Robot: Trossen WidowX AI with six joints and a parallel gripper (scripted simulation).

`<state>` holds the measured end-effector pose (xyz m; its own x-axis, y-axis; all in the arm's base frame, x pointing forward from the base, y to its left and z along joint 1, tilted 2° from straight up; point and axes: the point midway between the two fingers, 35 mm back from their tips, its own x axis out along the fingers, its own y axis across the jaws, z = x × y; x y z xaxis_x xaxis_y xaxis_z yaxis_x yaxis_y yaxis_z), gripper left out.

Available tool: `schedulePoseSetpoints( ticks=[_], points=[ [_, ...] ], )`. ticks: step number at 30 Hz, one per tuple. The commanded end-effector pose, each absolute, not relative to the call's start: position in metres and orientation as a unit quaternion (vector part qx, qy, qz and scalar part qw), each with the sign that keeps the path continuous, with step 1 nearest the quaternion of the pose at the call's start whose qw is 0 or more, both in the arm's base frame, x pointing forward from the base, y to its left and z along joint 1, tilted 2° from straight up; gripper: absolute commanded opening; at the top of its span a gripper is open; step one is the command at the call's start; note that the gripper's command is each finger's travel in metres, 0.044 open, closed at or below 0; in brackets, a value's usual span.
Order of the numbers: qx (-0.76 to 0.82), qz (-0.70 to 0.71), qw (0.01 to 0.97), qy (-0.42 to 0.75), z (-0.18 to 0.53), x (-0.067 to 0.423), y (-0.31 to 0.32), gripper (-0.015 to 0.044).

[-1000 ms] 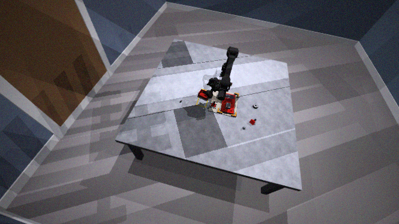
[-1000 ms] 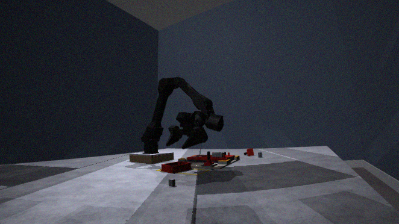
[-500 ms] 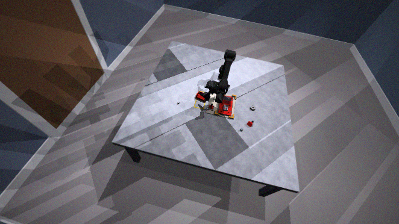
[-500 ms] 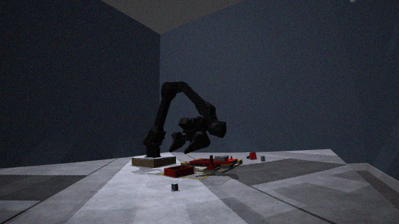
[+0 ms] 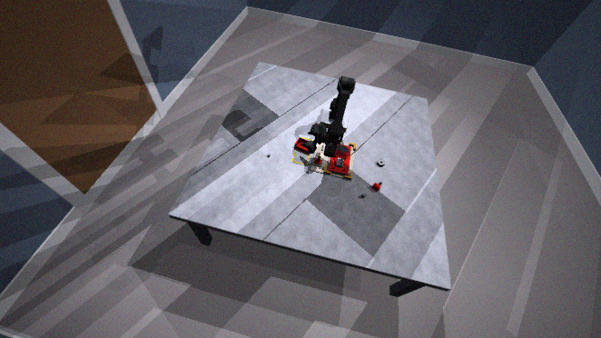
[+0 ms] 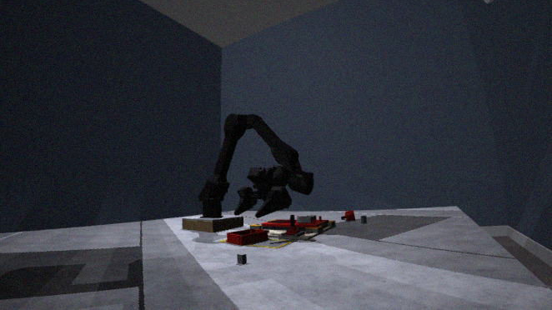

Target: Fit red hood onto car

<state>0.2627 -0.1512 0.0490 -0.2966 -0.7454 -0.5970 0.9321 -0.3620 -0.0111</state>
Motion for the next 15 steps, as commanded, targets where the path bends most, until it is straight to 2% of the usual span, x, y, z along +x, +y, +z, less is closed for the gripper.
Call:
schedulePoseSetpoints(
  ticks=[1, 15],
  points=[
    [0.256, -0.785, 0.534, 0.181, 0.044, 0.262, -0.151, 0.044],
    [0.258, -0.785, 0.535, 0.178, 0.031, 0.263, -0.151, 0.044]
  ],
)
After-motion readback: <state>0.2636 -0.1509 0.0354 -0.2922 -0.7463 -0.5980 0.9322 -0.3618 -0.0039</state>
